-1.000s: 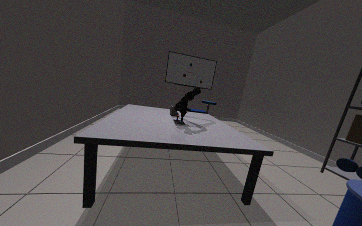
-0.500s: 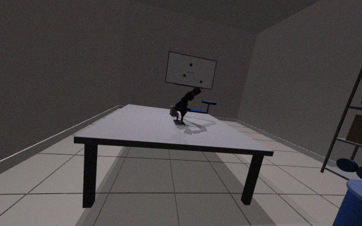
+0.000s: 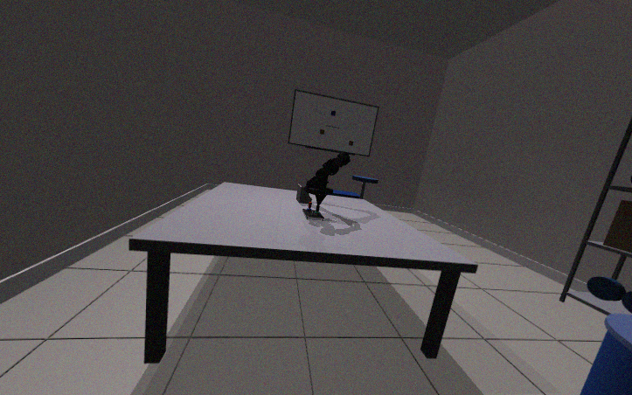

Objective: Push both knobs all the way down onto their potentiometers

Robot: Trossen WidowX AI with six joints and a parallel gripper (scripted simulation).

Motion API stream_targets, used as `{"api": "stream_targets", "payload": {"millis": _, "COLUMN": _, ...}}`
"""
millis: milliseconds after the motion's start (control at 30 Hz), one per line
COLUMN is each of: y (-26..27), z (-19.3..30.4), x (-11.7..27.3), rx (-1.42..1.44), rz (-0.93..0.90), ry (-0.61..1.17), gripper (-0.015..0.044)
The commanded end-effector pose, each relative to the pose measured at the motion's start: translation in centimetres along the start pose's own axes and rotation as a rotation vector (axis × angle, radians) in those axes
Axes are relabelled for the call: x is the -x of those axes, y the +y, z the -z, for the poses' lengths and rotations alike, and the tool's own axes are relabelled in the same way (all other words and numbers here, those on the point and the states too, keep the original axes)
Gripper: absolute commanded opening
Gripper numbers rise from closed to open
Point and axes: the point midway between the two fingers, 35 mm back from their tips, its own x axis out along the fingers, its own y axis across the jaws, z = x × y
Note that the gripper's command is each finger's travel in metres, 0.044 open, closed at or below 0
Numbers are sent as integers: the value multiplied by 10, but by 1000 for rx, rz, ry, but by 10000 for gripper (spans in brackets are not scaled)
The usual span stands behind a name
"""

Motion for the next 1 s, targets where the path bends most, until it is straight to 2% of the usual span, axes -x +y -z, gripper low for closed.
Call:
{"api": "stream_targets", "payload": {"millis": 0, "y": 0, "z": -1, "x": 7, "rx": 2, "rz": 1, "ry": -3, "gripper": 0}}
{"api": "stream_targets", "payload": {"millis": 133, "y": 0, "z": -1, "x": 13, "rx": 2, "rz": 1, "ry": -3, "gripper": 0}}
{"api": "stream_targets", "payload": {"millis": 433, "y": 0, "z": -3, "x": 8, "rx": -4, "rz": 2, "ry": 2, "gripper": 236}}
{"api": "stream_targets", "payload": {"millis": 700, "y": -49, "z": -92, "x": 34, "rx": -6, "rz": -3, "ry": -11, "gripper": 440}}
{"api": "stream_targets", "payload": {"millis": 800, "y": -70, "z": -117, "x": 35, "rx": -5, "rz": 3, "ry": -10, "gripper": 440}}
{"api": "stream_targets", "payload": {"millis": 967, "y": -71, "z": -119, "x": 35, "rx": -4, "rz": 4, "ry": -10, "gripper": 440}}
